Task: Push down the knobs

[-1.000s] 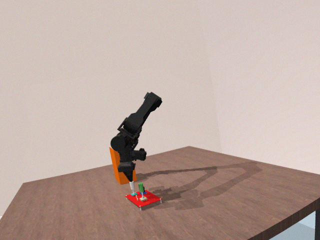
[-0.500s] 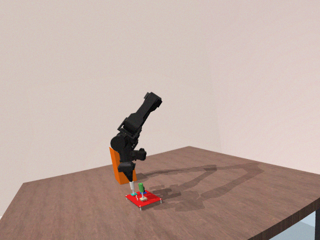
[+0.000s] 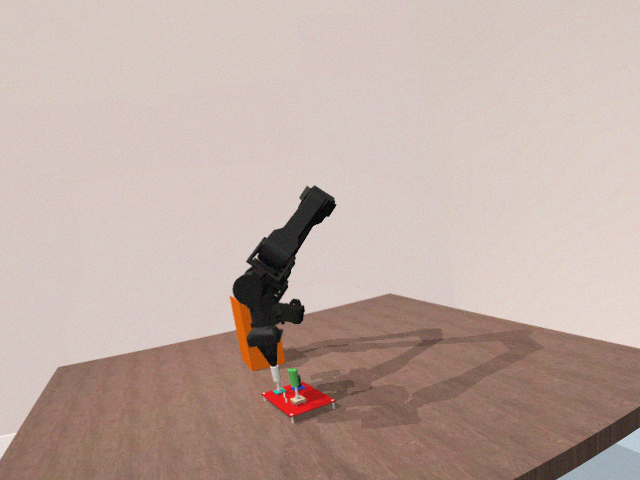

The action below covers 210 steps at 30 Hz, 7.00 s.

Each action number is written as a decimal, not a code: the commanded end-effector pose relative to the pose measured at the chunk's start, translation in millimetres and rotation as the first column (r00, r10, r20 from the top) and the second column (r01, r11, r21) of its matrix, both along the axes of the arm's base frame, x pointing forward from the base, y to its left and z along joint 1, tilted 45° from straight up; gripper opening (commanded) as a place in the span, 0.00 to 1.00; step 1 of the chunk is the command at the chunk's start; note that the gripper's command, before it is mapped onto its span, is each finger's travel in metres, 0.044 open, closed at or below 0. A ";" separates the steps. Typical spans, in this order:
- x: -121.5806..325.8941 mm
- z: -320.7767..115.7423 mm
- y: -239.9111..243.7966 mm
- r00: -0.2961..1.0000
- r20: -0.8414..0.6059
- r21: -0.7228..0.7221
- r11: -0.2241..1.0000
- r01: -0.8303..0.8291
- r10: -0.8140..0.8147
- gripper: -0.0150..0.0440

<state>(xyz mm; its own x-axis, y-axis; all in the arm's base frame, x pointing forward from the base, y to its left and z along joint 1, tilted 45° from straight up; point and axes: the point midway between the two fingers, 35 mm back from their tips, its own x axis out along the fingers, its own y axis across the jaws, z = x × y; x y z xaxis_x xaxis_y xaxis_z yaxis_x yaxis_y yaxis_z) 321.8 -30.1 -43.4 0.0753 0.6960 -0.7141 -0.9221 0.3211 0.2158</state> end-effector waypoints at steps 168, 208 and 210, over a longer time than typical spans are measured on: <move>1.7 -9.0 10.5 1.000 0.000 0.003 1.000 -0.004 0.004 0.25; 49.3 23.0 -24.5 0.869 -0.315 -0.032 0.919 0.392 -0.381 0.25; 52.0 25.1 -25.4 0.834 -0.360 -0.043 0.900 0.433 -0.418 0.25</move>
